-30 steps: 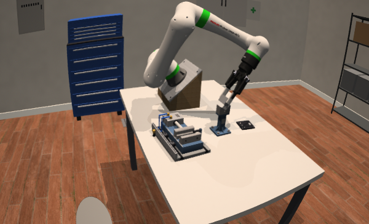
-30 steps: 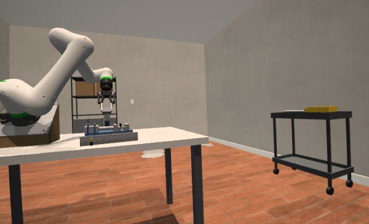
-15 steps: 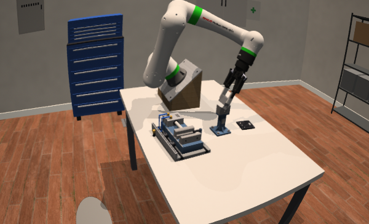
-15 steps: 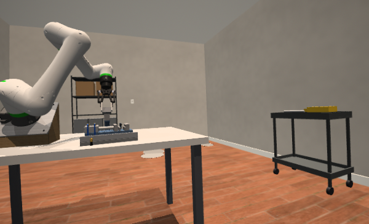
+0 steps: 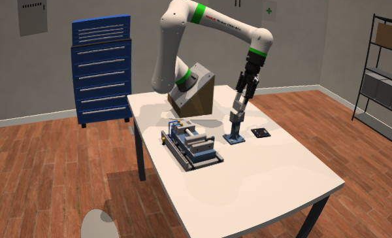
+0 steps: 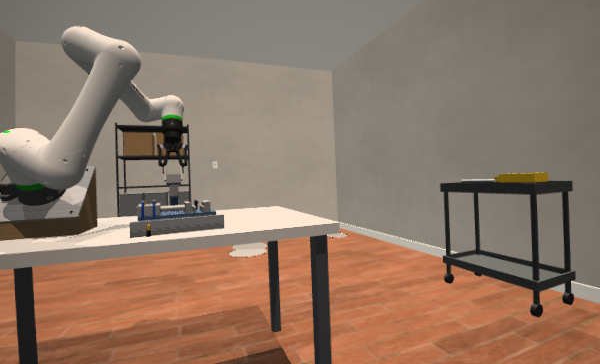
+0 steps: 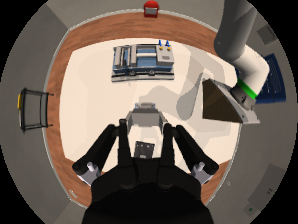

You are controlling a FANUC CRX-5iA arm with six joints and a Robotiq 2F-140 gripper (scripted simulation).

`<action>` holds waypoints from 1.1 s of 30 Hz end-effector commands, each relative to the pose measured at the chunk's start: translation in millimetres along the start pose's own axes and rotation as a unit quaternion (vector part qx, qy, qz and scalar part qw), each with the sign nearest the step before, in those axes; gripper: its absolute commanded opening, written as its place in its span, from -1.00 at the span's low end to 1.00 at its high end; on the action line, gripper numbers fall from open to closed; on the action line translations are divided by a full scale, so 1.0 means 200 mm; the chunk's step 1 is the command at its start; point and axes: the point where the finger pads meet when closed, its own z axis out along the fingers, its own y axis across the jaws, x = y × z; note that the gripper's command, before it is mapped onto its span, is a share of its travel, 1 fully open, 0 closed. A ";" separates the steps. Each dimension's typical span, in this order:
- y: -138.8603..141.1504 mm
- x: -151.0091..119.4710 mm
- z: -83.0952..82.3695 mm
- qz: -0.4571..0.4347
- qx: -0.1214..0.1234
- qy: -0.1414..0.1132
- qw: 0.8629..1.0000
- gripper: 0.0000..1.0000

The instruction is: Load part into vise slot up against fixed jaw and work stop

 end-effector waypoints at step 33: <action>0.00 0.03 0.00 0.000 0.000 -0.132 0.991 -1.00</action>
